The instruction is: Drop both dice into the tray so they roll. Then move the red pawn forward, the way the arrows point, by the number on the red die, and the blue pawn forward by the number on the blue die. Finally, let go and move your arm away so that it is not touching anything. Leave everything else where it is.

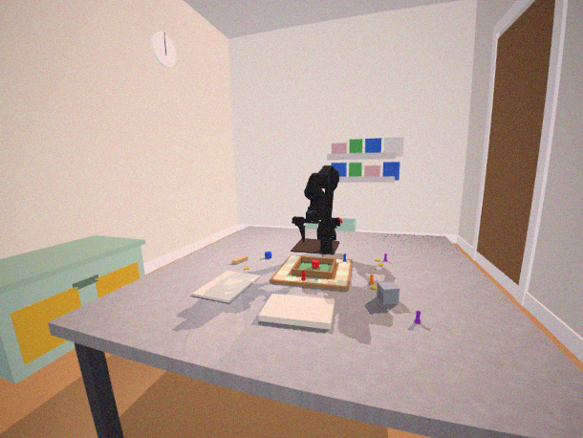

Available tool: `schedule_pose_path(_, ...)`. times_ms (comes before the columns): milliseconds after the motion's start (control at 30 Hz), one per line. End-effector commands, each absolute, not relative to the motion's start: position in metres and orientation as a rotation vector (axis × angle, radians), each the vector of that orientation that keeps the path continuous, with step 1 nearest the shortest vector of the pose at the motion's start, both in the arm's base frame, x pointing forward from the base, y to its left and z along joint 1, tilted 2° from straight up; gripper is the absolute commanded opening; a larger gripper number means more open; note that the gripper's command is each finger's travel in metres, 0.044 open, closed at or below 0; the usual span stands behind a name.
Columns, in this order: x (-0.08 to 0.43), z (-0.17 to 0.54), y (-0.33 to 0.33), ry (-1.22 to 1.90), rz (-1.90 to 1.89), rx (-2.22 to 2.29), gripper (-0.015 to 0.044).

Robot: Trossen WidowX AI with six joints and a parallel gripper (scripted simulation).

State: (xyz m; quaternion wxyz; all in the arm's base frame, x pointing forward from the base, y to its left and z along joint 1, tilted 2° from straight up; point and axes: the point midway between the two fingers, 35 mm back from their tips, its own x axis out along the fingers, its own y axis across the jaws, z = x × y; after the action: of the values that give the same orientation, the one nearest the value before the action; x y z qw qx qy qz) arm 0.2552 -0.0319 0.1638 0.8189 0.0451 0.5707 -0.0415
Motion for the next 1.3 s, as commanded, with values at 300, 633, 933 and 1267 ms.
schedule_pose_path(300,0.262,0.15,-0.051,1.442,-0.047,0.054,0.0361)
schedule_pose_path(633,0.226,0.131,-0.171,1.481,0.192,-0.245,0.0275)
schedule_pose_path(933,0.18,0.119,-0.23,1.484,0.347,-0.398,0.0275)
schedule_pose_path(1267,0.126,0.107,-0.271,1.467,0.491,-0.529,0.0275)
